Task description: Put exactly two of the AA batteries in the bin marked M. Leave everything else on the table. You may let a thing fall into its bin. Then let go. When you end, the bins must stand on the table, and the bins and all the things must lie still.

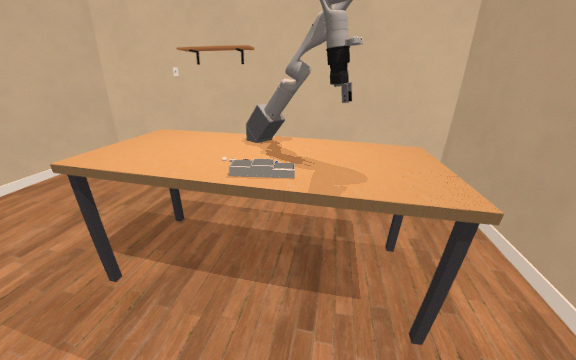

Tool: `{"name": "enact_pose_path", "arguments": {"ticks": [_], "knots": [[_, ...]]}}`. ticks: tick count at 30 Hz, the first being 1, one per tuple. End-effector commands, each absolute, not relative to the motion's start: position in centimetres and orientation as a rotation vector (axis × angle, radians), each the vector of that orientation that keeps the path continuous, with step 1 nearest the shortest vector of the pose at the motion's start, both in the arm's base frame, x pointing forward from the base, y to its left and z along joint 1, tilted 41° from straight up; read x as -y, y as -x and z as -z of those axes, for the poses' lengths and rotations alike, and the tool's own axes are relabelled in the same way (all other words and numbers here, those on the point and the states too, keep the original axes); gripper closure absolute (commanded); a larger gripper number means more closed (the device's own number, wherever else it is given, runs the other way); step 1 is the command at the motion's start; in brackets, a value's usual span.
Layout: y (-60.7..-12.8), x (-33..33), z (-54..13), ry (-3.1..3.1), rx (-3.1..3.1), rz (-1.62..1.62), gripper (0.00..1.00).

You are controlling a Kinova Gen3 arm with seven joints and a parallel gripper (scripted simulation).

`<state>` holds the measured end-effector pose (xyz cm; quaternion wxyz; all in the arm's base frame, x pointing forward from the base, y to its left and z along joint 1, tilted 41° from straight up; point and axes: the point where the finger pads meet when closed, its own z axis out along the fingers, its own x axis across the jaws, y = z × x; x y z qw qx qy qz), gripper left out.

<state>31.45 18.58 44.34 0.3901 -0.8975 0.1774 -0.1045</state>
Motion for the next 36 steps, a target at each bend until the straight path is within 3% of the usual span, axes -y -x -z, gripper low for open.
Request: {"name": "enact_pose_path", "arguments": {"ticks": [1,10,36], "knots": [[-32.4,-20.4,-41.9,2.279,-0.445,0.252,0.69],[-34.2,-23.1,-38.1,2.28,-0.447,0.252,0.69],[-36.8,-13.0,-30.1,2.497,0.291,0.57,0.69]]}}
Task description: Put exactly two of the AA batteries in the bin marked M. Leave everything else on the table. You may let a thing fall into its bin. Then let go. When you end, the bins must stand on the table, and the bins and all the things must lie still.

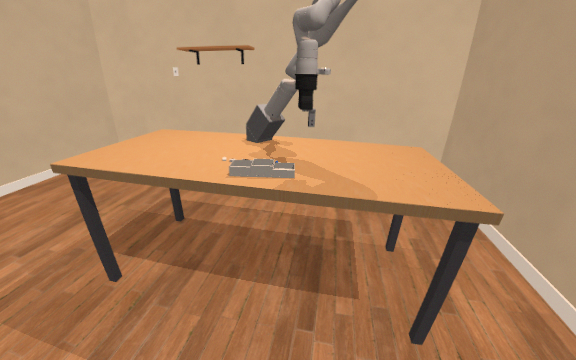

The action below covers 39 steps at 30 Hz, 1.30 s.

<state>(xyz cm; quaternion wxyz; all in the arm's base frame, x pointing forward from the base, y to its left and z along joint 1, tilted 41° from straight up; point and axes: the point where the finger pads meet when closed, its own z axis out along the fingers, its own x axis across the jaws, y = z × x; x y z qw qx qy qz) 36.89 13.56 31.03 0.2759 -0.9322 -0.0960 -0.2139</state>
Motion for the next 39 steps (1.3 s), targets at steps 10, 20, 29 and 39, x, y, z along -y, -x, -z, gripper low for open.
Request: {"name": "enact_pose_path", "arguments": {"ticks": [10,20,29,39], "knots": [[-36.9,-9.1,-27.2,2.508,0.58,0.649,0.69],[-36.5,-5.3,-24.3,2.478,0.874,0.72,0.69],[-35.7,-1.8,-21.8,2.41,1.157,0.79,0.69],[-34.6,1.8,-19.3,2.301,1.443,0.867,0.69]]}}
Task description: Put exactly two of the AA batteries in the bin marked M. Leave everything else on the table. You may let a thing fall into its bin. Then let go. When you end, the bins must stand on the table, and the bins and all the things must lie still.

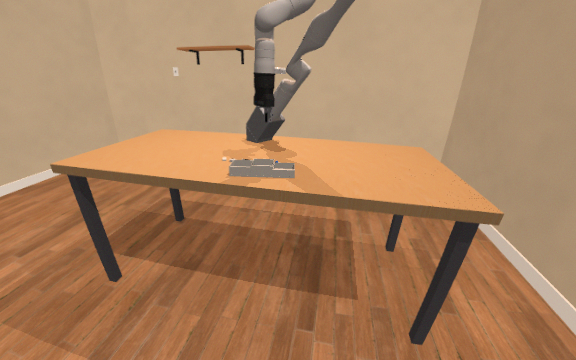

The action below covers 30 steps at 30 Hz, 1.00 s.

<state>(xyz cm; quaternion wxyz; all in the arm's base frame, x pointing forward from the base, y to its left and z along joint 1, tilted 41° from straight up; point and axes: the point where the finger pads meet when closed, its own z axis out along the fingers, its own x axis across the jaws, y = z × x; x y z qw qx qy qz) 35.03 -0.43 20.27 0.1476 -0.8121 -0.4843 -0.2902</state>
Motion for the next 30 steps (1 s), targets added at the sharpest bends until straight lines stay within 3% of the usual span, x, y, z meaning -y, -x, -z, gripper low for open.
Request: {"name": "enact_pose_path", "arguments": {"ticks": [1,30], "knots": [[-34.5,2.1,-19.1,2.299,1.45,0.869,0.69],[-32.1,7.8,-15.0,2.035,1.933,1.019,0.69]]}}
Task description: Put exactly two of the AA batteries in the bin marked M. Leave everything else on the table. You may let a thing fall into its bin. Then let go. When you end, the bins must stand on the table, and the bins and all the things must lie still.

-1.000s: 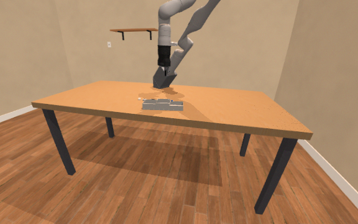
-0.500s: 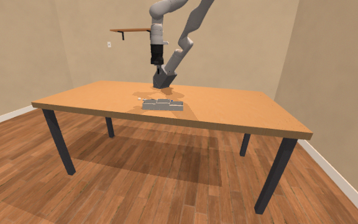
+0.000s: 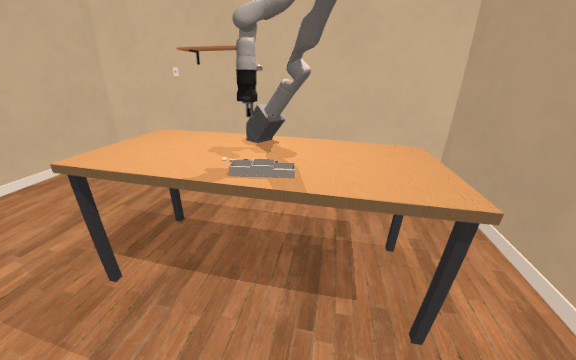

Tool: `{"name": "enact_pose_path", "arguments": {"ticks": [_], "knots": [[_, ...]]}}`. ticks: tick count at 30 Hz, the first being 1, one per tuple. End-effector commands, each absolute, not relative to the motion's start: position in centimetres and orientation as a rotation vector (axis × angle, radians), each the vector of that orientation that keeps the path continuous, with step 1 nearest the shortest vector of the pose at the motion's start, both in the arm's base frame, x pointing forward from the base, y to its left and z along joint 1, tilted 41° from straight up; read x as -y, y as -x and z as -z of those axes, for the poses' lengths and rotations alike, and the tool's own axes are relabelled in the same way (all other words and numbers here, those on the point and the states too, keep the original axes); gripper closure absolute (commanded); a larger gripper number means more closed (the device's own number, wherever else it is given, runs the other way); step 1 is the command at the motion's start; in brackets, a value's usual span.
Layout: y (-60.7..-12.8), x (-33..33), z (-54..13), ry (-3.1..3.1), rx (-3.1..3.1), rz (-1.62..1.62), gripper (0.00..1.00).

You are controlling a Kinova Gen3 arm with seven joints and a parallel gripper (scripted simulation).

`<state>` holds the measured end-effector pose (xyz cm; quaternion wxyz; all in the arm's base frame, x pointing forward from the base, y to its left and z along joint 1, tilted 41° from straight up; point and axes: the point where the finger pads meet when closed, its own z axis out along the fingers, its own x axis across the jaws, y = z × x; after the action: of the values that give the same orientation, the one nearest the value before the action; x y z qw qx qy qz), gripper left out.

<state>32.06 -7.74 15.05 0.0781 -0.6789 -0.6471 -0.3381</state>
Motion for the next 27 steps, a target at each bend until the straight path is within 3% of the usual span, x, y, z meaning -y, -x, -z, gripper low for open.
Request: {"name": "enact_pose_path", "arguments": {"ticks": [1,7,27], "knots": [[-32.1,7.8,-15.1,2.035,1.933,1.019,0.69],[-33.9,7.5,-14.4,2.119,1.804,0.994,0.69],[-47.2,3.0,-9.5,2.476,0.739,0.761,0.69]]}}
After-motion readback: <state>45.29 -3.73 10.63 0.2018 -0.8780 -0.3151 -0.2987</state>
